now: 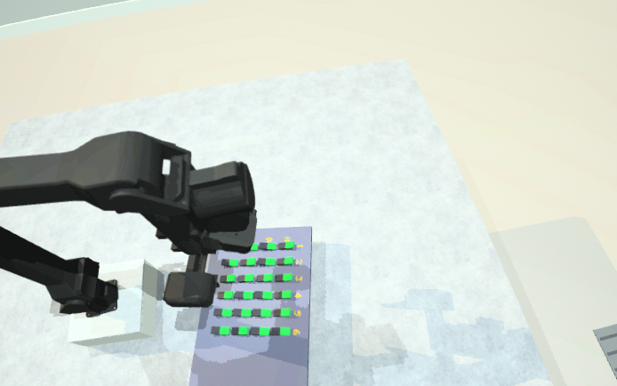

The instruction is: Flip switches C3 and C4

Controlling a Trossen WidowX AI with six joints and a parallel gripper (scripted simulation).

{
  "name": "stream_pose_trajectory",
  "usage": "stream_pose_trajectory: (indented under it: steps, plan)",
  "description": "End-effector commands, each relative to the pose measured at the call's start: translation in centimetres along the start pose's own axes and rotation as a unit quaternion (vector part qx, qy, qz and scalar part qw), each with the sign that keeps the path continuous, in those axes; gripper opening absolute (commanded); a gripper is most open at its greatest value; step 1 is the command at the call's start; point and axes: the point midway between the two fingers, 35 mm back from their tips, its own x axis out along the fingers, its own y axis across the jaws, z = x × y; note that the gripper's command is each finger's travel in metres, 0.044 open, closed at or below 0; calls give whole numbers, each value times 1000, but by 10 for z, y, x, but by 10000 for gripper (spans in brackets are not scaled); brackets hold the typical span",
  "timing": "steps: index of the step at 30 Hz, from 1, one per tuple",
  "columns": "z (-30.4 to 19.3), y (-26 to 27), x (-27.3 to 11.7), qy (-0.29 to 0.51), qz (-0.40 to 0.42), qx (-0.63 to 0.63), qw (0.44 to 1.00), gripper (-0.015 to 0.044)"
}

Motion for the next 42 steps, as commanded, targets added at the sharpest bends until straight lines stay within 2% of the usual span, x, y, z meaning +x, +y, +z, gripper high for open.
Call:
stream_pose_trajectory:
  steps: [1,9,15,18,42]
  plan:
    - [0,0,2,0,0,0,1000,374]
    - [-2,21,88,-13,14,5,1000,164]
    - [-2,23,106,-10,16,5,1000,6]
    - [-2,24,130,-1,16,5,1000,0]
    - [-1,24,154,-1,16,5,1000,0]
